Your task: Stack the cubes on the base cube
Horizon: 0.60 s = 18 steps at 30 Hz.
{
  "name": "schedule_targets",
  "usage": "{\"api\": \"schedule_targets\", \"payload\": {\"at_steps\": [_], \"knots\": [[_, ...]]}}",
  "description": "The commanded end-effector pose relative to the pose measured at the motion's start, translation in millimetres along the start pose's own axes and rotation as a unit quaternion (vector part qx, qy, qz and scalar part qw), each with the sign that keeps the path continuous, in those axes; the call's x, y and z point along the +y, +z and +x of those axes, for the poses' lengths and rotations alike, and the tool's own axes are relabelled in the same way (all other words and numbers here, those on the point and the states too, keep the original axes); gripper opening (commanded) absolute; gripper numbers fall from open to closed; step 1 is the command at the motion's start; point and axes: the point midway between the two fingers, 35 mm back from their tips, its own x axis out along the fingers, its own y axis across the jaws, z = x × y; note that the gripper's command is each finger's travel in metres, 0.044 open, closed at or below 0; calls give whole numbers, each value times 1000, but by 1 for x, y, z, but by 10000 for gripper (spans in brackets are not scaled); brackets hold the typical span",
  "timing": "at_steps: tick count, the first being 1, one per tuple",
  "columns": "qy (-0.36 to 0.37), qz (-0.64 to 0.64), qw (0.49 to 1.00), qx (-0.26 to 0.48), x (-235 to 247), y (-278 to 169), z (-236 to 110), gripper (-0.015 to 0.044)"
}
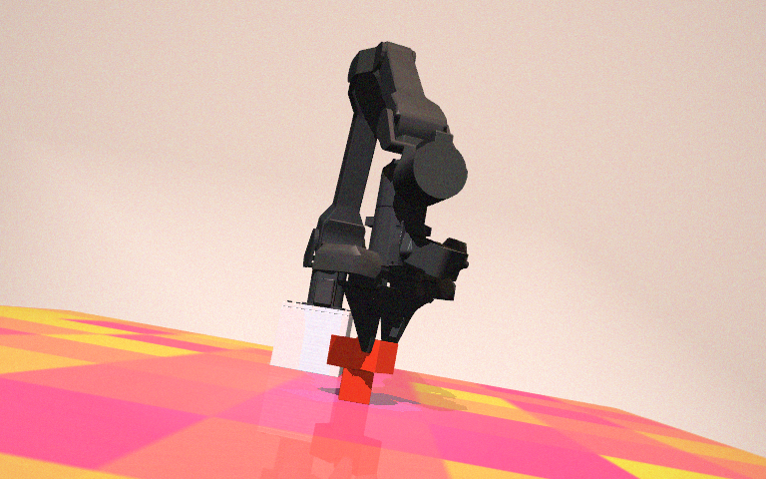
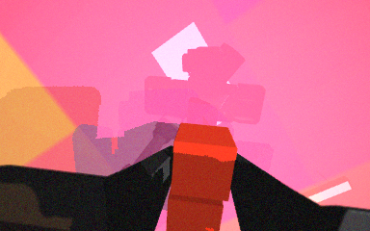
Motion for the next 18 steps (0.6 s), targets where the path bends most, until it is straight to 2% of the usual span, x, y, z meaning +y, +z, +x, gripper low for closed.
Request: {"api": "schedule_targets", "payload": {"at_steps": [1, 10, 14, 18], "knots": [[-1, -1, 1000, 3, 0, -1, 1, 105], [-1, -1, 1000, 3, 0, -1, 1, 105], [-1, -1, 1000, 3, 0, -1, 1, 205], [-1, -1, 1000, 3, 0, -1, 1, 205]]}}
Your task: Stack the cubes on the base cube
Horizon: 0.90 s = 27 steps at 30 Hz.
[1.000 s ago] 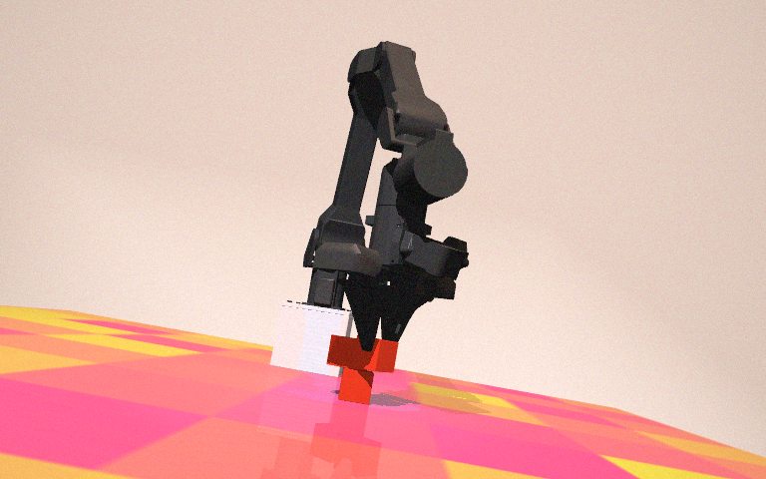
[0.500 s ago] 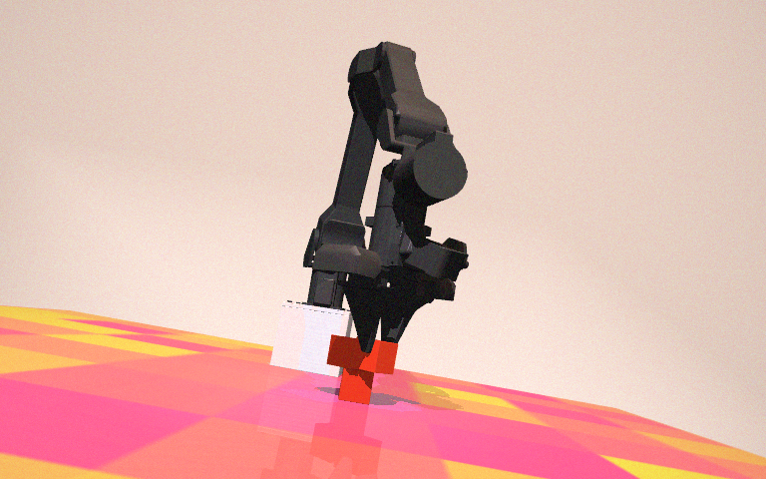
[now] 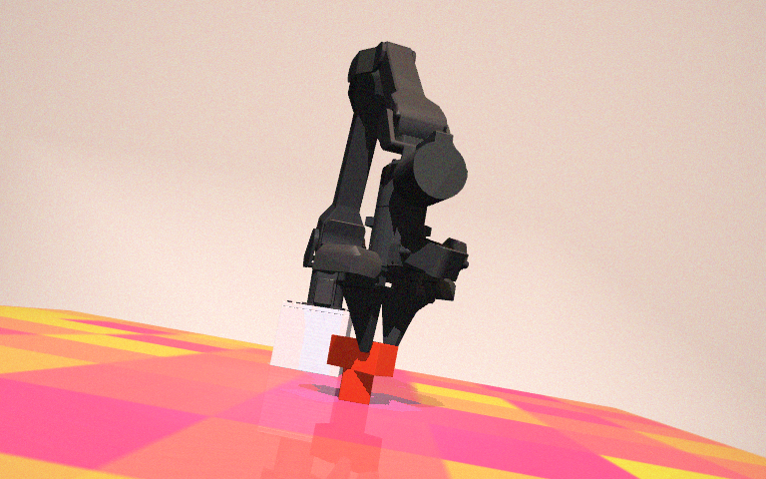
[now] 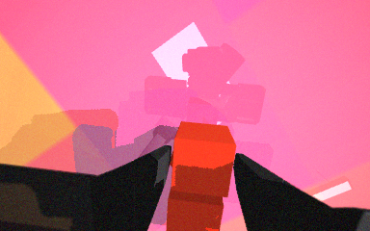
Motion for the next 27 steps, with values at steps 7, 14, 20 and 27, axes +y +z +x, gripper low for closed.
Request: {"api": "schedule_targets", "payload": {"at_steps": [7, 14, 20, 27], "knots": [[0, 0, 1000, 0, 0, 0, -10, 205], [0, 0, 1000, 0, 0, 0, -15, 205], [0, 0, 1000, 0, 0, 0, -19, 205], [0, 0, 1000, 0, 0, 0, -24, 205]]}}
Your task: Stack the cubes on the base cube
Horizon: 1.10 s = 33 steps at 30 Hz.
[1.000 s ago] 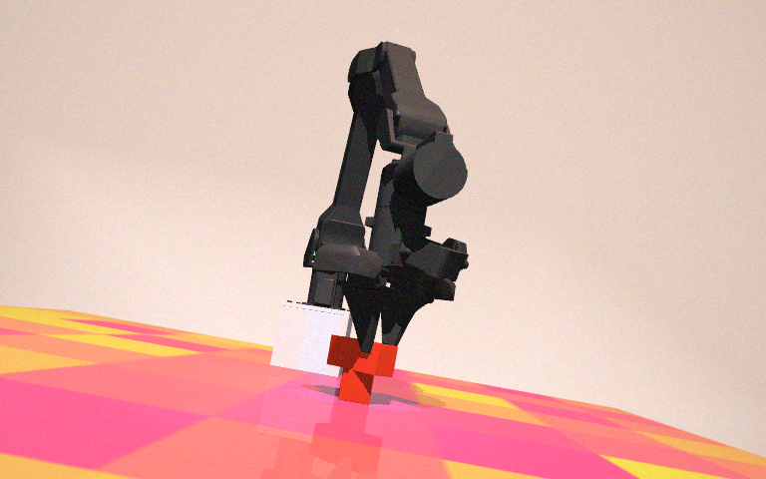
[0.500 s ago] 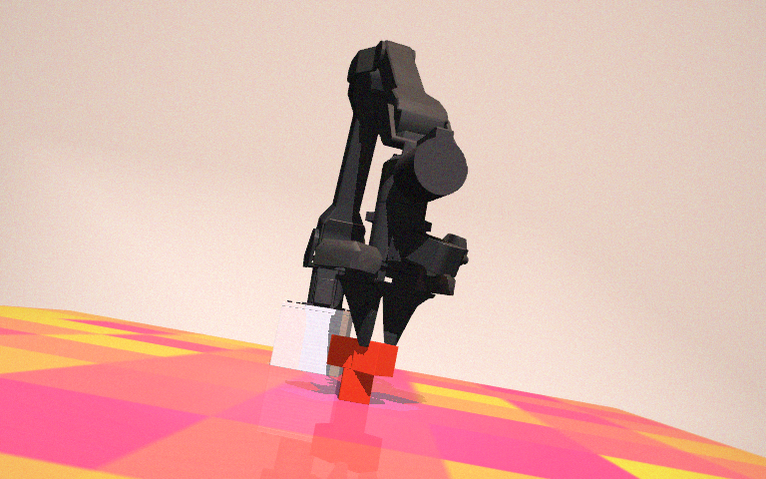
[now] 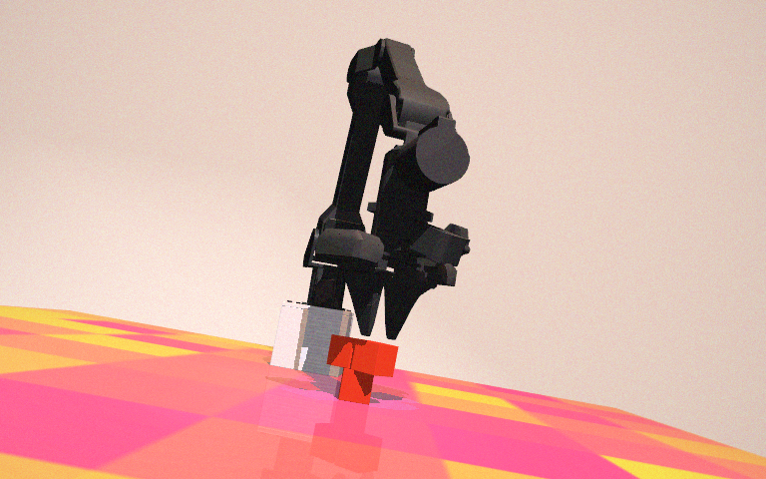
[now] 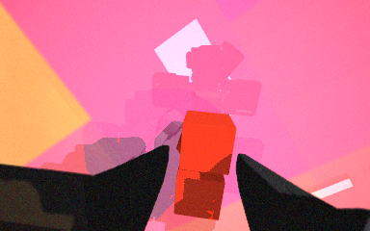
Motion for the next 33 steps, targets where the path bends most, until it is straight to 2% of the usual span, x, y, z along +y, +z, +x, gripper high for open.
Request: {"api": "schedule_targets", "payload": {"at_steps": [1, 33], "knots": [[-5, 1, 1000, -8, -2, 3, -8, 205], [-5, 1, 1000, -8, -2, 3, -32, 205]]}}
